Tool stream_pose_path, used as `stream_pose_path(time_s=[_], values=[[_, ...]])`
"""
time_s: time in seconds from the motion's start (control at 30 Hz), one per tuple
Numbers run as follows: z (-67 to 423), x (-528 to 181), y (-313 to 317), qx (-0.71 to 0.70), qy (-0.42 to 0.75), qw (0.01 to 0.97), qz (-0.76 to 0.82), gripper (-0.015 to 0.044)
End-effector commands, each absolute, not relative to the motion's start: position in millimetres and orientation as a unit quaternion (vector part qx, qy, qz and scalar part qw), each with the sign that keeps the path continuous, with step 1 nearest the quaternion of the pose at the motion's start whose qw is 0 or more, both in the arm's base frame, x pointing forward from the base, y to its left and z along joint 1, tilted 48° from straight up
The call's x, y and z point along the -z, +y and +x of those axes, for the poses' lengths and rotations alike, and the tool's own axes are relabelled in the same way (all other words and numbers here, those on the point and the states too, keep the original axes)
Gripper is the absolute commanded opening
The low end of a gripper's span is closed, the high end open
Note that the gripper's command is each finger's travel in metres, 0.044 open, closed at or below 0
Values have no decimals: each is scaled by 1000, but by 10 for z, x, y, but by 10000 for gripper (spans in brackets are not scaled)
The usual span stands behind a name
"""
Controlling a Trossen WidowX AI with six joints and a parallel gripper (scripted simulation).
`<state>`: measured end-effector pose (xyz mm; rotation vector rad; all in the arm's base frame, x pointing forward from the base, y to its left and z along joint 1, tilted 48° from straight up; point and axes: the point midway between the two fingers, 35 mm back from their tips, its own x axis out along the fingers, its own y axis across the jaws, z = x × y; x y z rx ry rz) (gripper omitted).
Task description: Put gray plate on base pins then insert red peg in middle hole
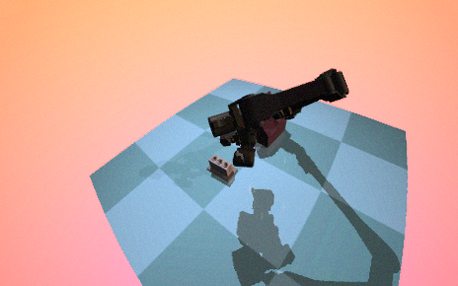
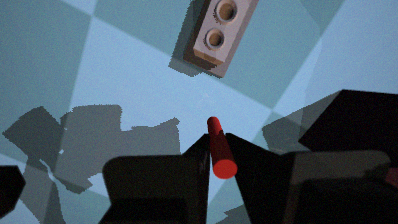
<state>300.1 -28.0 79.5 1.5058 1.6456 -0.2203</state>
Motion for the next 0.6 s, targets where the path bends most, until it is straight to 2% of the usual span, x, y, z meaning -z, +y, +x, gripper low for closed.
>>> stream_pose_path(time_s=[0.0,0.57], values=[[3068,-721,-379,89,660,438,604,0],[3278,-376,-714,86,660,439,604,0]])
